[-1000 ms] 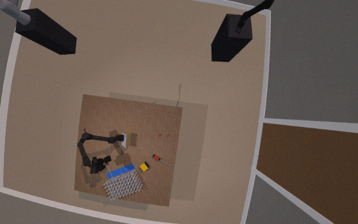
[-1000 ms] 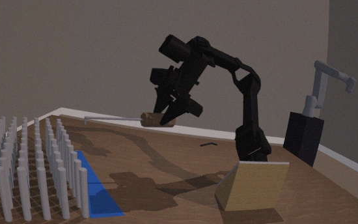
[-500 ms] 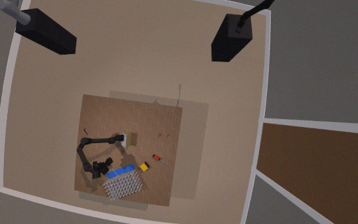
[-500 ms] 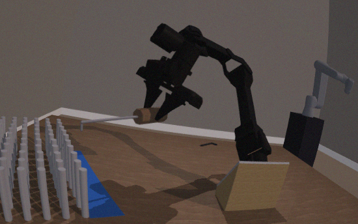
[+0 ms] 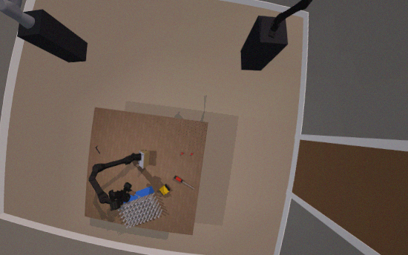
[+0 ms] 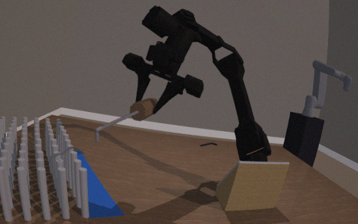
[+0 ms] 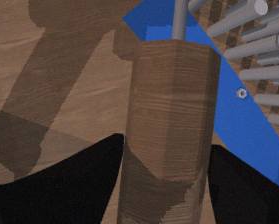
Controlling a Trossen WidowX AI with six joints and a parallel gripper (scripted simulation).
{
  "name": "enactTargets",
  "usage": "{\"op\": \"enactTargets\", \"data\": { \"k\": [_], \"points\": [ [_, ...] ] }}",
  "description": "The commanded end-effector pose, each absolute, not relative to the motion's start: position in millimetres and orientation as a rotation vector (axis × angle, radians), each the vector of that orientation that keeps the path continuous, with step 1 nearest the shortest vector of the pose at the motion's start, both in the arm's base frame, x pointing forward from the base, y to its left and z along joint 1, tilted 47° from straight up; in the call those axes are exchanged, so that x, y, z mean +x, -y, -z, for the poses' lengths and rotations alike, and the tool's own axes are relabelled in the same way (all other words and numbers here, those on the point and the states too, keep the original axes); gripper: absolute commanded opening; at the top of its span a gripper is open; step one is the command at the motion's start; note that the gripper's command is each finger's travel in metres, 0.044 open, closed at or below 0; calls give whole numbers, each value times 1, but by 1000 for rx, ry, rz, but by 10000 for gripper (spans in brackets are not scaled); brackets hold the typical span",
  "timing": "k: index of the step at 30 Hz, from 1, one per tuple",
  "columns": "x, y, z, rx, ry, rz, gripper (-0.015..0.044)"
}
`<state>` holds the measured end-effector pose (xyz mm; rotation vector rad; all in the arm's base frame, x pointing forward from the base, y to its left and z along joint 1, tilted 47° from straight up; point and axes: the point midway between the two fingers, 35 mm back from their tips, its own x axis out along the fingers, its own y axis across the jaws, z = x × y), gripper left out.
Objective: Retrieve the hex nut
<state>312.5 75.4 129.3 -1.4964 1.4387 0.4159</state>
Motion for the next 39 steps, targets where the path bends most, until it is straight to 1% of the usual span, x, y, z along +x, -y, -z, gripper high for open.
{"op": "enactTargets", "data": {
  "k": [1, 20, 39],
  "points": [
    [318, -99, -117, -1549, -1439, -547, 0],
    [317, -193, -52, -1750, -1397, -1125, 0],
    [283, -277, 26, -1869, -1253, -1718, 0]
  ]
}}
